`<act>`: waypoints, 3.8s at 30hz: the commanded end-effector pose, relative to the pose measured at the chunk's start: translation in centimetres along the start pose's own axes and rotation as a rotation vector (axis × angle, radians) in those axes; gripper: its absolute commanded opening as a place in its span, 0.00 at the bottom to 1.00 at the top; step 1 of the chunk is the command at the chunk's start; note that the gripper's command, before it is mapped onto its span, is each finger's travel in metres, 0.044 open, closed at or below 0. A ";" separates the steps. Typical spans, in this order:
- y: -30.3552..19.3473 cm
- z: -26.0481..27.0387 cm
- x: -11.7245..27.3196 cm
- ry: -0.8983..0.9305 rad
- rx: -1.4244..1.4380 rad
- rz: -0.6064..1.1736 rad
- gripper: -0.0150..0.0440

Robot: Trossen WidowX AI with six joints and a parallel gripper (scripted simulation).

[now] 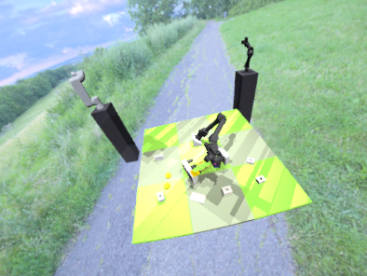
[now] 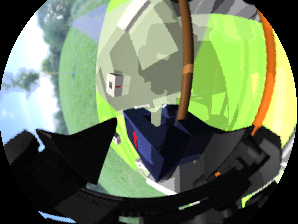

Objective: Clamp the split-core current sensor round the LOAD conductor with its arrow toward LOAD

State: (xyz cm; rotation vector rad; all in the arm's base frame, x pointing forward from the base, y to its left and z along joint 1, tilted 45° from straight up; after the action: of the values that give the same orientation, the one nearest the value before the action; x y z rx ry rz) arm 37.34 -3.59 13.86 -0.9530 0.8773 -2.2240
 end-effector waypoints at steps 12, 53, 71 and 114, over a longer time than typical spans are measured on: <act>-0.1 0.5 0.1 0.009 0.015 0.001 1.00; -0.1 0.5 0.1 0.009 0.015 0.001 1.00; -0.1 0.5 0.1 0.009 0.015 0.001 1.00; 0.0 0.0 0.0 0.000 0.000 0.000 0.43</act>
State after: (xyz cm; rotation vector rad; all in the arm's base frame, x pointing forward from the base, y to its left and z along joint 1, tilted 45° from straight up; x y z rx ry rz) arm 37.12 -3.43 13.55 -0.9729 0.8888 -2.2129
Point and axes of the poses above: the point midway between the two fingers, 35 mm back from their tips, its own x axis back along the fingers, its own z axis across the jaws, y = z × x, the point moved 6 cm from there along x, back along the fingers, and after that the axes turned 9 degrees about -x, right-handed, at the moved point
